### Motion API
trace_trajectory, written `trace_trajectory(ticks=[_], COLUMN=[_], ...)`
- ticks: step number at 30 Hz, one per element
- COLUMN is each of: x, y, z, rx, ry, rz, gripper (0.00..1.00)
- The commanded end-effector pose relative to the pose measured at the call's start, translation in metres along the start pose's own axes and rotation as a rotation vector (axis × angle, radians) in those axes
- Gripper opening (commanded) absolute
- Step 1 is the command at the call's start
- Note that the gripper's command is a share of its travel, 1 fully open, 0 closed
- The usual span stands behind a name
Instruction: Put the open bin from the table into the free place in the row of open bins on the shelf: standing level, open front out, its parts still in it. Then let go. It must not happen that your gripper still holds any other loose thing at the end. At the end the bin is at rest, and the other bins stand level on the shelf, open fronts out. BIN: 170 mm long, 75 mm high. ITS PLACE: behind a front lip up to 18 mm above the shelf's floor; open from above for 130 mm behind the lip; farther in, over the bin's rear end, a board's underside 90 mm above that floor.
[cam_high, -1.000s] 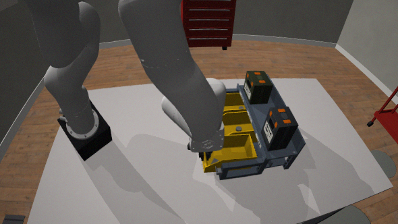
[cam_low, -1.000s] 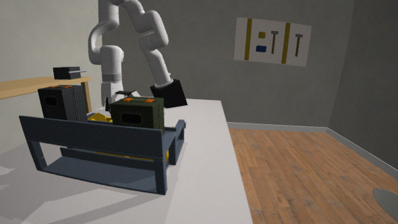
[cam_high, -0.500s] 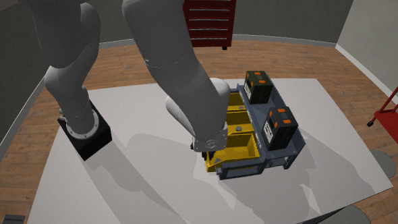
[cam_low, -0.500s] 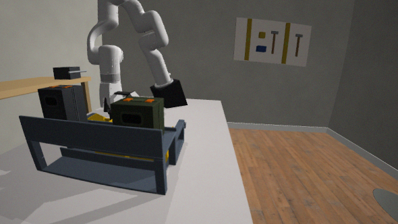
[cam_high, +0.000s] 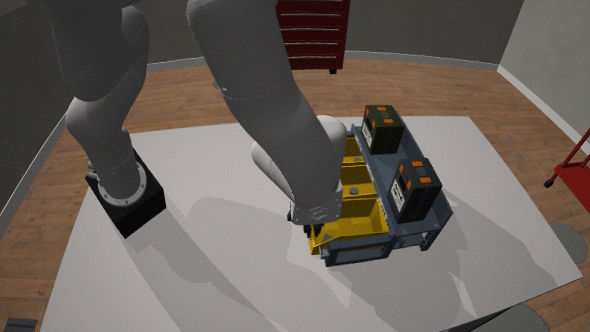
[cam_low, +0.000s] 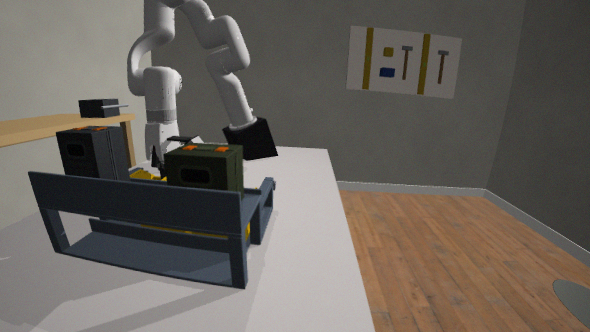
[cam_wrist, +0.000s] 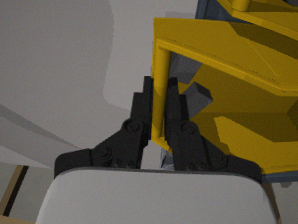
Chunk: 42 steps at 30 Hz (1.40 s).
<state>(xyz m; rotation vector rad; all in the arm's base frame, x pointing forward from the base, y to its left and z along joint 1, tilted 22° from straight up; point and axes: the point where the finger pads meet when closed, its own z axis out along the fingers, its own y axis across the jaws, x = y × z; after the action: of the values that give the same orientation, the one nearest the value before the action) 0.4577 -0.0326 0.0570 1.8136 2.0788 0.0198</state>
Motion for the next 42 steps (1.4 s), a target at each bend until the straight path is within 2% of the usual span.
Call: trace_trajectory(ticks=[1,42], x=[0.0,0.0], y=[0.001,0.025], z=[-0.001,-0.001], rx=[-0.003,-0.003], ry=[0.0,0.0], rz=[0.0,0.0], gripper=[0.0,0.0])
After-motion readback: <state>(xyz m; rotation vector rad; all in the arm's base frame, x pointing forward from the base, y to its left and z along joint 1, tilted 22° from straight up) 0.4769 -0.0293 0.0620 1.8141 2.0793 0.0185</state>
